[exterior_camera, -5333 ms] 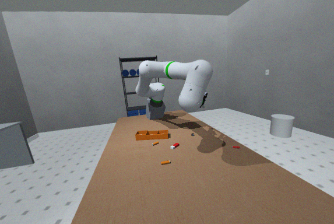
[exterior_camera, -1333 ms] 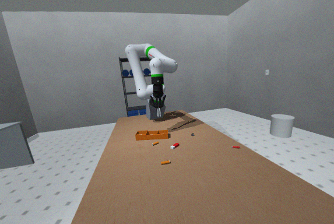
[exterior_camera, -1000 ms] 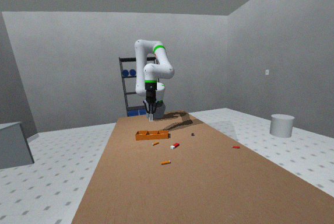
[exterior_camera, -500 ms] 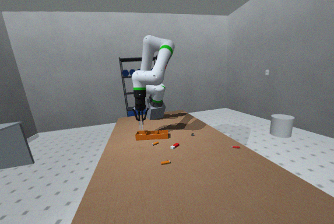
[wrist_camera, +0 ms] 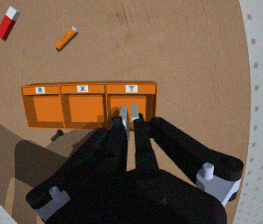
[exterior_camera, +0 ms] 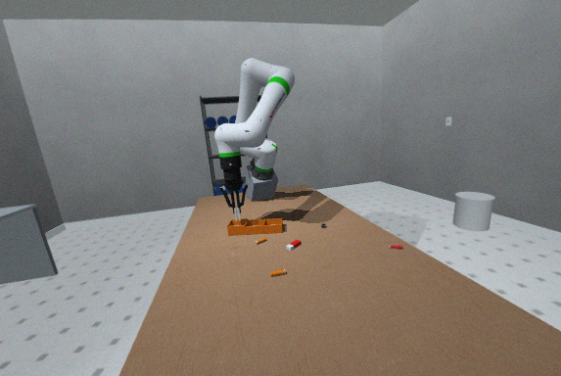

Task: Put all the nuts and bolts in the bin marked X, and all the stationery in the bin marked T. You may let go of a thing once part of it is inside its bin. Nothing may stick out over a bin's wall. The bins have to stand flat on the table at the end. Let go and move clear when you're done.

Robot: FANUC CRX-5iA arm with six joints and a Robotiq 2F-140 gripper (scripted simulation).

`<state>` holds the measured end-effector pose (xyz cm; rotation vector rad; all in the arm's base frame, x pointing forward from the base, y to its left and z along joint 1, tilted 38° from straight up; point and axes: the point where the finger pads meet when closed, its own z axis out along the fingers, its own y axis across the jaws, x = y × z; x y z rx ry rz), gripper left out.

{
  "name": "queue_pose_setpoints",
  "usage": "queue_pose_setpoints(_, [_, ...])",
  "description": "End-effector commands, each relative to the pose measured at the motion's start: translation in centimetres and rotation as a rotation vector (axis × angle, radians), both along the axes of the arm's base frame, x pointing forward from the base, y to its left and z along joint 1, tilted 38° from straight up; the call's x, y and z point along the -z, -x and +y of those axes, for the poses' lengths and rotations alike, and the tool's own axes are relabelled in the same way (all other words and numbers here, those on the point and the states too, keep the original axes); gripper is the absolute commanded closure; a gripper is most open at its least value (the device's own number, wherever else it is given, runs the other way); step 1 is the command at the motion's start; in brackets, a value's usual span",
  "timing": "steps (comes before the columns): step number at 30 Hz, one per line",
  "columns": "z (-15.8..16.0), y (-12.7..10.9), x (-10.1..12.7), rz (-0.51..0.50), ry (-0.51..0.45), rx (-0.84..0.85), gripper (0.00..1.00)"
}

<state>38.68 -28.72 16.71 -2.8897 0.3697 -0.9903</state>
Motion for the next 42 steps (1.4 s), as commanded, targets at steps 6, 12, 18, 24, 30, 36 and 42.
queue_pose_setpoints(6, [-0.1,-1.0,1.3,0.000,0.000,0.000,0.85])
queue_pose_setpoints(12, [-0.1,-2.0,2.5,0.000,0.000,0.000,0.85])
queue_pose_setpoints(18, [-0.1,-2.5,3.2,0.000,0.000,0.000,0.85])
queue_pose_setpoints(24, [-0.1,-2.5,3.2,0.000,0.000,0.000,0.85])
queue_pose_setpoints(30, [-0.1,-2.5,3.2,0.000,0.000,0.000,0.85])
queue_pose_setpoints(36, [-0.1,-2.5,3.2,0.000,0.000,0.000,0.85])
queue_pose_setpoints(42, [-0.1,-2.5,3.2,0.000,0.000,0.000,0.85])
